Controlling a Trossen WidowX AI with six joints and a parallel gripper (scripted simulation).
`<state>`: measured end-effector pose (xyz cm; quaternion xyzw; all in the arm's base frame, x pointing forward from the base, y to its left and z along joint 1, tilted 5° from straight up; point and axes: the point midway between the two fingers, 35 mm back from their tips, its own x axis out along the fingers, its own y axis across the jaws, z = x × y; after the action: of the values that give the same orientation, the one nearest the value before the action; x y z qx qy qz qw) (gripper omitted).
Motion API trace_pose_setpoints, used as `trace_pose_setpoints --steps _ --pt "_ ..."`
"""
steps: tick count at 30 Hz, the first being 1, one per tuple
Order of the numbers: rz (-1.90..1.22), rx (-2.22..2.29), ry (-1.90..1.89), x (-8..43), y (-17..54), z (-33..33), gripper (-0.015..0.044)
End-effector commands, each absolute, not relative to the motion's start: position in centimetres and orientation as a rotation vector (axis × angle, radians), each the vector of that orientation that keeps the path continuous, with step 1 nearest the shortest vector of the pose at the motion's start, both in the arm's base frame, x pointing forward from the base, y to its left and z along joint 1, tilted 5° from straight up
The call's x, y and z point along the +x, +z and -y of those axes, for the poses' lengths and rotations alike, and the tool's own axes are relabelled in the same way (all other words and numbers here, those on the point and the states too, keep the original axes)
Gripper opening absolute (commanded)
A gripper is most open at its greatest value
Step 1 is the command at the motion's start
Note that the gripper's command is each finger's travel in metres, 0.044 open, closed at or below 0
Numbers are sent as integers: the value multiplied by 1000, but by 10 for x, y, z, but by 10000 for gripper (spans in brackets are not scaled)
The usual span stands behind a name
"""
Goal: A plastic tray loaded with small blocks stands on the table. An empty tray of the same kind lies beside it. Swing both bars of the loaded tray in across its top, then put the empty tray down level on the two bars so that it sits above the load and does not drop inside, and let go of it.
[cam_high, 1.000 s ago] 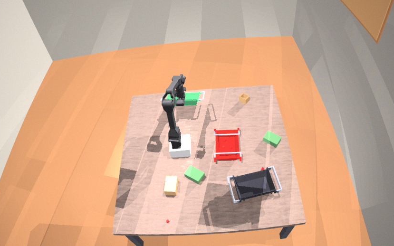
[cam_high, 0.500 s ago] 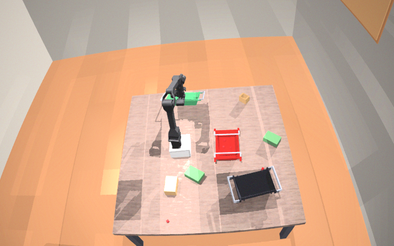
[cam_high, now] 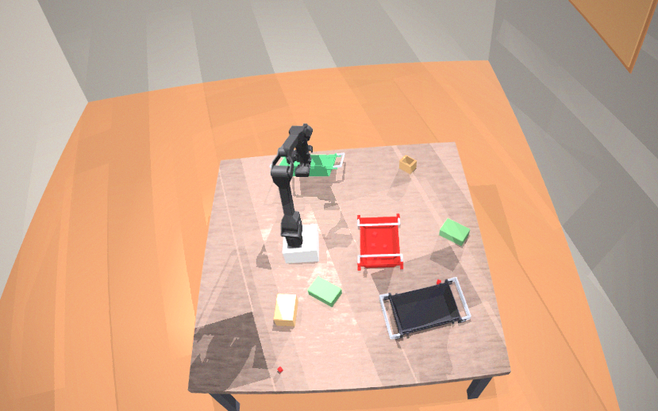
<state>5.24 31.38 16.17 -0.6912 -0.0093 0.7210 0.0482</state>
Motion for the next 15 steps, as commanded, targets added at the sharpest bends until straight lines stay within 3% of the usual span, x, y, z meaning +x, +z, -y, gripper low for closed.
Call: trace_pose_setpoints --steps 1,15 --pt "-11 -2077 2157 70 165 -314 0" --pt "-208 -1988 2060 121 161 -300 0"
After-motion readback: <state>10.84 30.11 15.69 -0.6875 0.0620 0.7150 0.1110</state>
